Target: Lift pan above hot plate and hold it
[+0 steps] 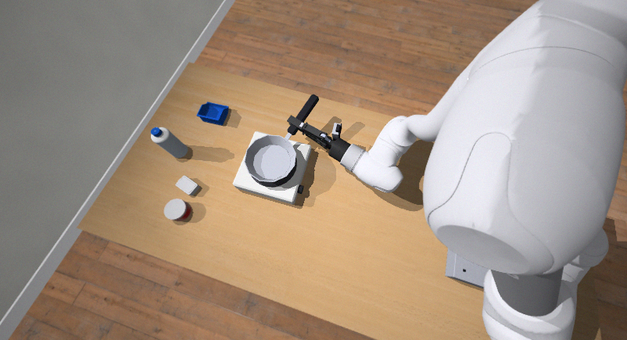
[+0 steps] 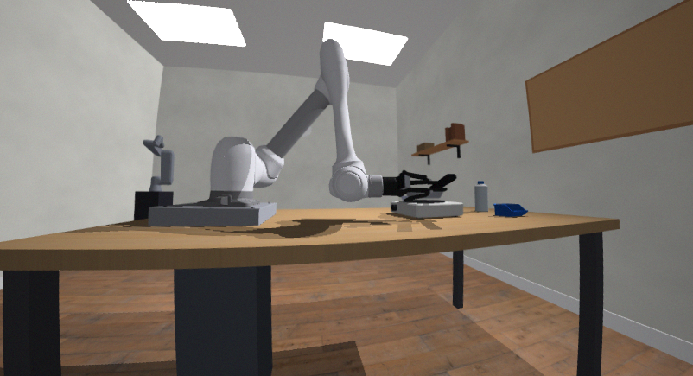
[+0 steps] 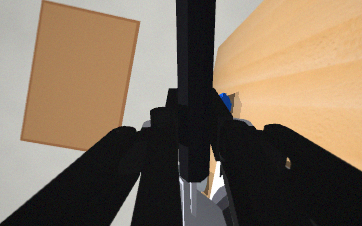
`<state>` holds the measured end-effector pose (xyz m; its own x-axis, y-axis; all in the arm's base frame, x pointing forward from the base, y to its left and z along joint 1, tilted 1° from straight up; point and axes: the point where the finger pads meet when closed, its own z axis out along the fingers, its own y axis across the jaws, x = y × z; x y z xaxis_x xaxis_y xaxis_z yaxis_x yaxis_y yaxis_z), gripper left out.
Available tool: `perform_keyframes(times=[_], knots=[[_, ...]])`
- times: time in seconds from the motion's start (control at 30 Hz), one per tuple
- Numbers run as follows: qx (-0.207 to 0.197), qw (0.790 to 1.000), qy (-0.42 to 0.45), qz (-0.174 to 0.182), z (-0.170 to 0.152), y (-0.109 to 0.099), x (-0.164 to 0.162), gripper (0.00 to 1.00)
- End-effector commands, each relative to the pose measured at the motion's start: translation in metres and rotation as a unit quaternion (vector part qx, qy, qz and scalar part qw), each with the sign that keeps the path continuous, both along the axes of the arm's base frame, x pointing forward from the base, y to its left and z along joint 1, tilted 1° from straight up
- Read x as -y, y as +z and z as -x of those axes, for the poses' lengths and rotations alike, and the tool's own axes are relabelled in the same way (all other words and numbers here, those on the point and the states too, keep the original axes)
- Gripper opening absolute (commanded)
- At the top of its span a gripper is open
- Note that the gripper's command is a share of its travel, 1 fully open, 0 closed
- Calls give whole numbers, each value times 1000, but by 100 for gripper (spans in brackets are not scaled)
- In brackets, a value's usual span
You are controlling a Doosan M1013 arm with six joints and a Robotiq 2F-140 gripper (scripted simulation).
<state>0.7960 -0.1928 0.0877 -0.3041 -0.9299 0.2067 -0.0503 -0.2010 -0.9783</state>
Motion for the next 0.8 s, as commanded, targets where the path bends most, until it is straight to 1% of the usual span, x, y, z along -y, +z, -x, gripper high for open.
perform_keyframes(times=[0.0,0.47,0.53,0.77], knots=[[1,1000,0,0,0,3,0,10],[1,1000,0,0,0,22,0,10],[1,1000,0,0,0,22,0,10],[1,1000,0,0,0,35,0,10]])
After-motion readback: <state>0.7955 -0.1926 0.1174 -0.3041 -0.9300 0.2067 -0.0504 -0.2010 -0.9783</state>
